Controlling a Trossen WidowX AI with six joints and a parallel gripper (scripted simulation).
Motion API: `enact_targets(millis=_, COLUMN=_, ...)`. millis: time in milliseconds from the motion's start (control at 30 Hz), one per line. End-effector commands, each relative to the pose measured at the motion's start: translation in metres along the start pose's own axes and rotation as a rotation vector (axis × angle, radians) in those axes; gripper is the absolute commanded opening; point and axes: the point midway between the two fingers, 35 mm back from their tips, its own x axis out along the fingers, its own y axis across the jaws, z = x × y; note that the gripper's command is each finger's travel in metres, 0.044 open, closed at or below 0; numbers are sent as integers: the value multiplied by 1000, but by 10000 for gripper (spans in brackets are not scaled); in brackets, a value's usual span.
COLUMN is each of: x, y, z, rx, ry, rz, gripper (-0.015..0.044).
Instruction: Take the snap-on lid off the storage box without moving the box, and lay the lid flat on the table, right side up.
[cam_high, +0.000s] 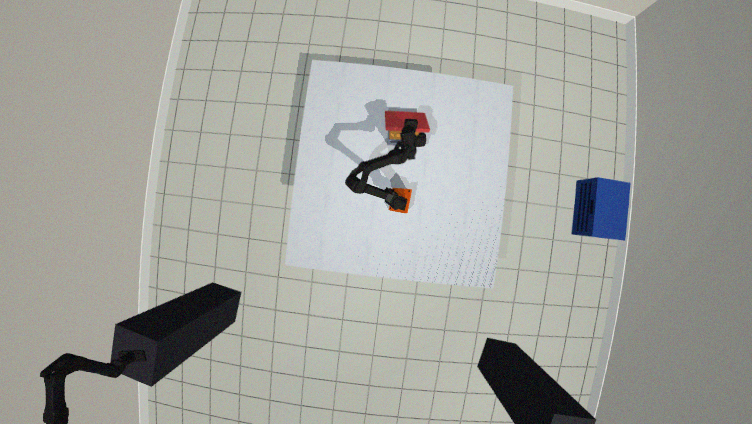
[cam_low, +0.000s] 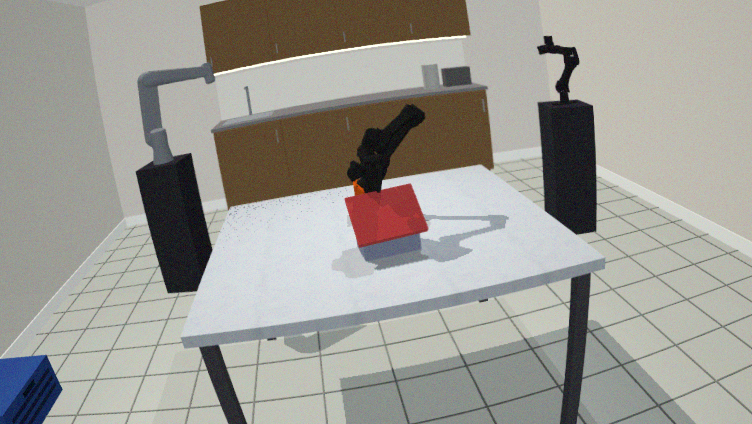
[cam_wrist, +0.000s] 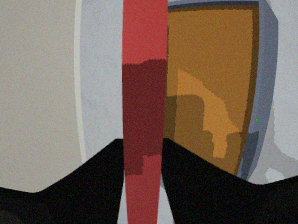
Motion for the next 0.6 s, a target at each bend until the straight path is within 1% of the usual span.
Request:
enact_targets(millis=0, x=-1, y=12, z=-1, rx=-15, ry=6, rz=10, gripper=0)
enact_targets(millis=567, x=-14, y=30, z=-2, rx=-16, ry=5, rz=9, gripper=0)
